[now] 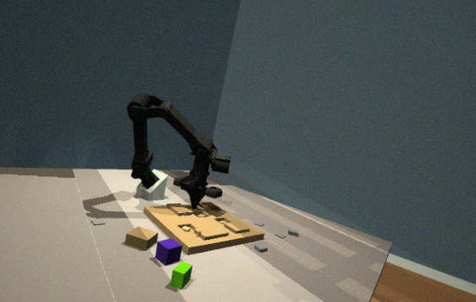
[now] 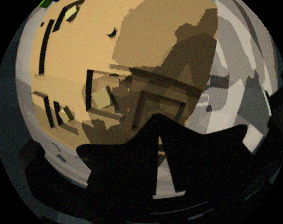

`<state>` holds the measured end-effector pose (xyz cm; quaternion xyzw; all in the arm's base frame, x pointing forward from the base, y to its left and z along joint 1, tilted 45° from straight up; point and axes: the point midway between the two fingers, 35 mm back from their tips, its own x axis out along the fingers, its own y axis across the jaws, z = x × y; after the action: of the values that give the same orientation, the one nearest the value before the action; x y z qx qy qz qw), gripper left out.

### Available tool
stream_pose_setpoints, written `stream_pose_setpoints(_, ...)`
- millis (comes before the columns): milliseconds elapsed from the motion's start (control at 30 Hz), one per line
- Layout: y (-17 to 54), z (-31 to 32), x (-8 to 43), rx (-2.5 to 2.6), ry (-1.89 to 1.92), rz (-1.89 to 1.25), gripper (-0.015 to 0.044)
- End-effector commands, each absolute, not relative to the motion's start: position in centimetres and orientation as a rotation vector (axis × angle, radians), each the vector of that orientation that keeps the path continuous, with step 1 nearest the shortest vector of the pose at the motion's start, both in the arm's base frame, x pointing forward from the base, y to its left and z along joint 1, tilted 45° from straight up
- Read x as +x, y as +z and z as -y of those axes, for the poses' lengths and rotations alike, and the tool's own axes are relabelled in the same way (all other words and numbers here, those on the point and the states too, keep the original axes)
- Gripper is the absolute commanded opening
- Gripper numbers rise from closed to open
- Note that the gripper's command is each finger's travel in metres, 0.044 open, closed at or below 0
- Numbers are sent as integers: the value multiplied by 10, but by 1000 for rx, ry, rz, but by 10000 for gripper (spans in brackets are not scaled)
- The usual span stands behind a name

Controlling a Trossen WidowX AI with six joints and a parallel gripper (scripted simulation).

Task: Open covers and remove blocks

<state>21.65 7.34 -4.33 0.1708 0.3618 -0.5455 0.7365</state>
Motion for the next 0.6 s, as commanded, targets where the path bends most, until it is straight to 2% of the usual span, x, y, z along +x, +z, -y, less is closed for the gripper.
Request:
stream_pose_setpoints(0,-43,-71,217,371,-1203,-790,0)
stream_pose_setpoints(567,-41,-74,216,371,-1202,-791,0)
